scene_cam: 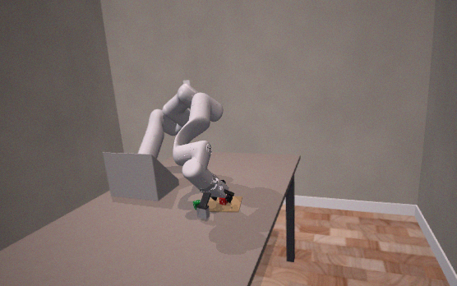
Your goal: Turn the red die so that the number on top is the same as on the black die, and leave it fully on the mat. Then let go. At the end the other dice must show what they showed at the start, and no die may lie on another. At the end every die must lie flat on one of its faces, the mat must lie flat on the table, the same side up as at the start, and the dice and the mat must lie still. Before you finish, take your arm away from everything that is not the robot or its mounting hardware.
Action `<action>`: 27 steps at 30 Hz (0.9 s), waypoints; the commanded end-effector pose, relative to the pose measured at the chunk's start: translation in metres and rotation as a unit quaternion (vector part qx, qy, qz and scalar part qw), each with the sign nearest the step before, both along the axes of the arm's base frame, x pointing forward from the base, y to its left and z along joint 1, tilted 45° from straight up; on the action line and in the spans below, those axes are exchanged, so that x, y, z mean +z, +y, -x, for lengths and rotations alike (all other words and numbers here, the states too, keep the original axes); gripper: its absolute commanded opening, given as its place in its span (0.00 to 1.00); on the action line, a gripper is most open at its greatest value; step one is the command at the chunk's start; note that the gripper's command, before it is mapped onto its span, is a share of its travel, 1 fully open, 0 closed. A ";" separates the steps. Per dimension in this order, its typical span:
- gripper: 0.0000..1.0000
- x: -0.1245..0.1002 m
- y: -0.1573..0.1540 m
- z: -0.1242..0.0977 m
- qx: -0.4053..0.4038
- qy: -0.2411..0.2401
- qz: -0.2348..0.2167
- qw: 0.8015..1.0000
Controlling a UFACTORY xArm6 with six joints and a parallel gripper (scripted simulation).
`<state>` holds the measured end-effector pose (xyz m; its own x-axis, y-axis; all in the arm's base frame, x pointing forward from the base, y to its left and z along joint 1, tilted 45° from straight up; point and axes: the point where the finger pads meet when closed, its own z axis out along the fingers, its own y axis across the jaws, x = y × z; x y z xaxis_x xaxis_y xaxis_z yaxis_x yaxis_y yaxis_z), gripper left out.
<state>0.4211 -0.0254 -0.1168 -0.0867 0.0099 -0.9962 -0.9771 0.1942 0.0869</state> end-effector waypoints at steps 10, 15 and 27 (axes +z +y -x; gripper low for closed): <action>0.69 0.030 -0.030 0.002 -0.001 -0.002 0.001 1.000; 0.69 0.036 -0.037 0.003 -0.001 -0.002 0.001 1.000; 0.69 0.045 -0.045 0.004 -0.001 -0.001 0.002 1.000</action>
<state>0.4167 -0.0678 -0.0738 -0.0862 0.0097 -0.9962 -0.9771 0.1945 0.0864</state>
